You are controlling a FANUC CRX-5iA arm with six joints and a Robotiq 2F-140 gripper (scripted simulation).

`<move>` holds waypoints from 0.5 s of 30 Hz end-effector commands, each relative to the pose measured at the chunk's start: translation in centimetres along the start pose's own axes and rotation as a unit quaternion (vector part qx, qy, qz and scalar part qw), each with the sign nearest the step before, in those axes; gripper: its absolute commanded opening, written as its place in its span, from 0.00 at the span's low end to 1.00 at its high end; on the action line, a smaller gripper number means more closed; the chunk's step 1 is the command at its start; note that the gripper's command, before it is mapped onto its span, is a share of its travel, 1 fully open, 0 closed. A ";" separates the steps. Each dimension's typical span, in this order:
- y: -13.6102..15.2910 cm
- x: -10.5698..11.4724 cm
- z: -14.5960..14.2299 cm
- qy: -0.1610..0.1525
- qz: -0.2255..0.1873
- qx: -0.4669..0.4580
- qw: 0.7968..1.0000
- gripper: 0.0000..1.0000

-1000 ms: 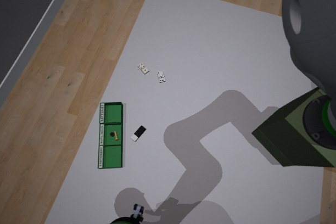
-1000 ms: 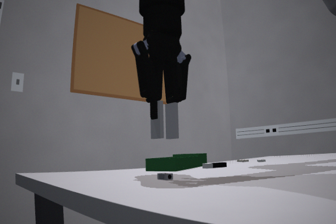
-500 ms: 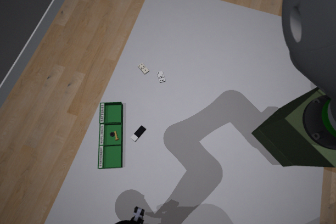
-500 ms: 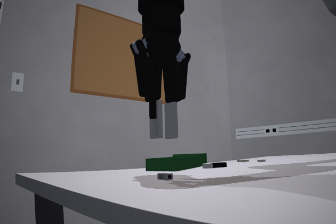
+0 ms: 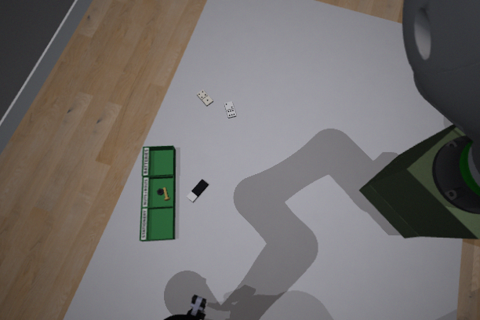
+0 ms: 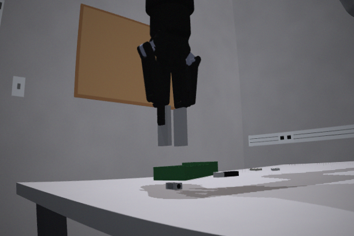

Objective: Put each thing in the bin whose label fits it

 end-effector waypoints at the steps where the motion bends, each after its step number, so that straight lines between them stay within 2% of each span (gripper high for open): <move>1: 0.0 0.0 0.0 0.000 0.000 0.000 1.000 0.26; 3: 0.0 0.0 0.0 0.000 0.000 0.000 1.000 0.26; 15: 0.0 -4.8 0.0 0.000 0.000 0.000 1.000 0.26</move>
Point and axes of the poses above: the point where the finger pads meet when closed, its own x axis back along the fingers, its own z axis across the jaws, y = z × x, the point moved 7 cm from there along x, back along the fingers, and after that the axes turned 9 degrees about x, right-handed, at the moved point
